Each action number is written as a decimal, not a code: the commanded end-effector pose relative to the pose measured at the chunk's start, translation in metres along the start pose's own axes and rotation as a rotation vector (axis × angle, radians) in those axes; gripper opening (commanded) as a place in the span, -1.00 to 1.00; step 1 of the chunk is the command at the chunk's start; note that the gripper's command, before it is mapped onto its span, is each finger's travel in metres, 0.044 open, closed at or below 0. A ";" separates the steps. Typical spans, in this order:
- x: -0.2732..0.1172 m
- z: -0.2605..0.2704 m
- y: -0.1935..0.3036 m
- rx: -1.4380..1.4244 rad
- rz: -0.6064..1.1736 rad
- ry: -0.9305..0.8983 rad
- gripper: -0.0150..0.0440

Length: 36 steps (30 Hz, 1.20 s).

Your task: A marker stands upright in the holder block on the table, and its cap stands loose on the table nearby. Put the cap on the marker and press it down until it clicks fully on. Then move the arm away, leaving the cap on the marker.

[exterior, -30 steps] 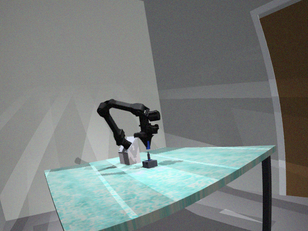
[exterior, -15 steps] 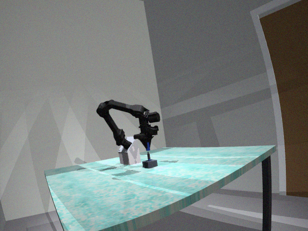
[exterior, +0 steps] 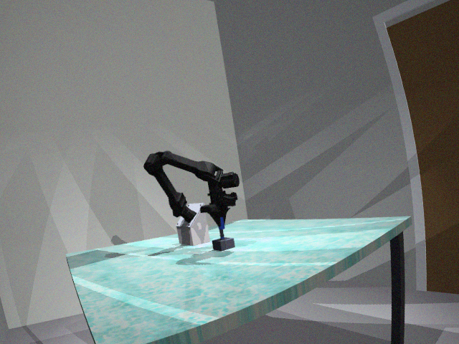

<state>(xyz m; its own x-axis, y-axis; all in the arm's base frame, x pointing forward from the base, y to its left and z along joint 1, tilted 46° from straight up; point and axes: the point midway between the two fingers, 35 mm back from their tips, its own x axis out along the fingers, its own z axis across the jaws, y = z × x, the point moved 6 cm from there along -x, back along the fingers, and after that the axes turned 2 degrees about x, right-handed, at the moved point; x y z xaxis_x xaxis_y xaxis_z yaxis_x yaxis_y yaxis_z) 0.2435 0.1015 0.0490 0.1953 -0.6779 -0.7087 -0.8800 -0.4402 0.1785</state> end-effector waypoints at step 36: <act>0.063 -0.001 -0.005 -0.007 0.005 0.010 -0.49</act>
<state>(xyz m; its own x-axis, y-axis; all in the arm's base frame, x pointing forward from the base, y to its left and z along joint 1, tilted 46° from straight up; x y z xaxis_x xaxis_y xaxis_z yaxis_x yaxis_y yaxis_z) 0.2611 0.0657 0.0086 0.2017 -0.6791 -0.7058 -0.8812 -0.4404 0.1719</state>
